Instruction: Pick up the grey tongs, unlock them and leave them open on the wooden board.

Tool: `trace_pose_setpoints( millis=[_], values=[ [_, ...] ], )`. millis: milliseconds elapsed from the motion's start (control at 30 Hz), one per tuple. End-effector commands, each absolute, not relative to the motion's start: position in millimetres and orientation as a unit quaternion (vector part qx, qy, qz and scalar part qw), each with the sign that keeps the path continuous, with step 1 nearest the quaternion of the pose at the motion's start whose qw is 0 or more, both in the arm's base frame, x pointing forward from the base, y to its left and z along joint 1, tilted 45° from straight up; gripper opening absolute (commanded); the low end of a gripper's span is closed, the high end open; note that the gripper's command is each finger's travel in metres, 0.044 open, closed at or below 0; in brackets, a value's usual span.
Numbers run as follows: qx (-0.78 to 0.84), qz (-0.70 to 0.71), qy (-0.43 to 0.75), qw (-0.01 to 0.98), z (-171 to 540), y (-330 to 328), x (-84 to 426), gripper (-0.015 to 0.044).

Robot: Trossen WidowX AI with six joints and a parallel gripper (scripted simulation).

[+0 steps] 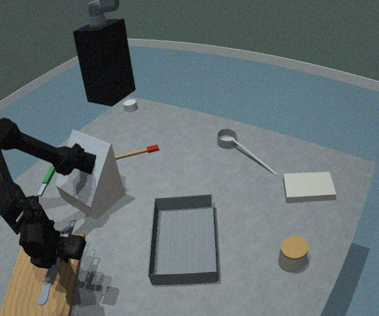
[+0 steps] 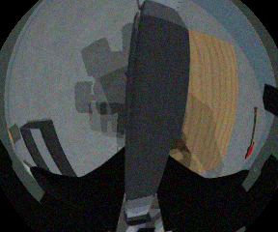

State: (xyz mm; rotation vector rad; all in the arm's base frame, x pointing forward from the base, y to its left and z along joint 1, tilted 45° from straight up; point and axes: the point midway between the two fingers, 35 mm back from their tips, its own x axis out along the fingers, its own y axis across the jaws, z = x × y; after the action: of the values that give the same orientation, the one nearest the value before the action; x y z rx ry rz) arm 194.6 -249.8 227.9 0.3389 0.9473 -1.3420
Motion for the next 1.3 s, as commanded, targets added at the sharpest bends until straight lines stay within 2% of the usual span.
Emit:
trace_pose_setpoints(
  millis=[0, 633, 1267],
  values=[
    [0.215, -0.63, 0.355, 0.656, 236, -252, 189, -0.015],
    [0.444, -0.717, 0.086, 0.53, 253, -263, 163, -0.015],
    [0.607, -0.695, -0.197, 0.331, 270, -271, 135, -0.015]
  ],
)
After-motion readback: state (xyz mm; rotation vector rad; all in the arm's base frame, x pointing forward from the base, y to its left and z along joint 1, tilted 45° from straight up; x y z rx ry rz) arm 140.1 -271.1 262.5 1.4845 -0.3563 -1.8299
